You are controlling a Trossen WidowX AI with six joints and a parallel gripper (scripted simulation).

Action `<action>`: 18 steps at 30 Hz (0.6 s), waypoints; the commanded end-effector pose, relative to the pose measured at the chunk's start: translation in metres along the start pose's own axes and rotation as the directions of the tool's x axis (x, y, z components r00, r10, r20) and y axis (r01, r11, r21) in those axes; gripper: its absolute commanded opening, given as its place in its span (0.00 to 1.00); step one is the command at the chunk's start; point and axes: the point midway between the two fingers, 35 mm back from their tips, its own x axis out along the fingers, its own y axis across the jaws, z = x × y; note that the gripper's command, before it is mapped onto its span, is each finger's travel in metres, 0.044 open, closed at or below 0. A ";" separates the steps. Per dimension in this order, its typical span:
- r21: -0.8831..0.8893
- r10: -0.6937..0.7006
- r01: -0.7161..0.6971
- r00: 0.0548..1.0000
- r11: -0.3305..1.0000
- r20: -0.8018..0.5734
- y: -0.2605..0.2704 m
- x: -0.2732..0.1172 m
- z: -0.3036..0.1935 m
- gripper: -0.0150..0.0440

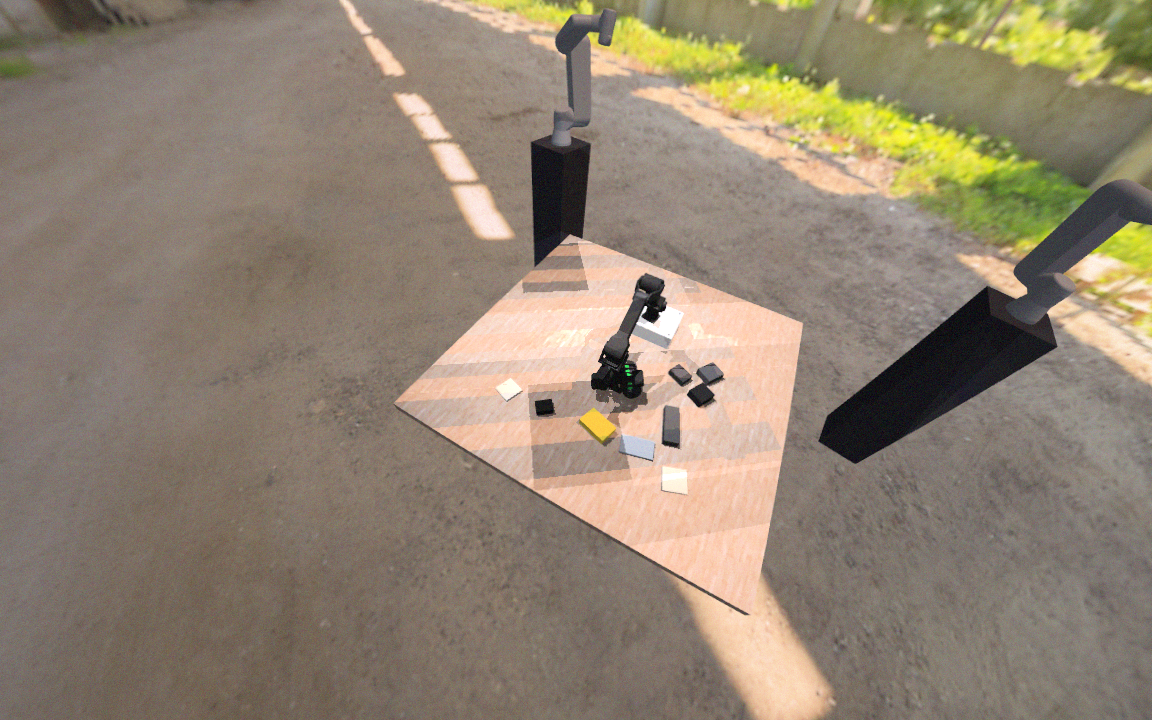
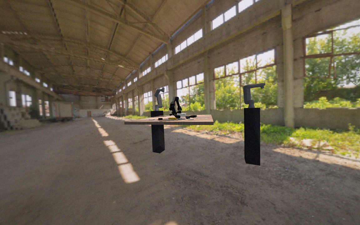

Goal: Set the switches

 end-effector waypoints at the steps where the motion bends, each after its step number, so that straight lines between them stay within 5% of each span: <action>1: -0.007 -0.015 0.015 1.000 1.000 0.011 -0.010 0.004 0.001 0.25; 18: -0.007 -0.015 0.015 1.000 1.000 0.011 -0.016 0.006 0.001 0.25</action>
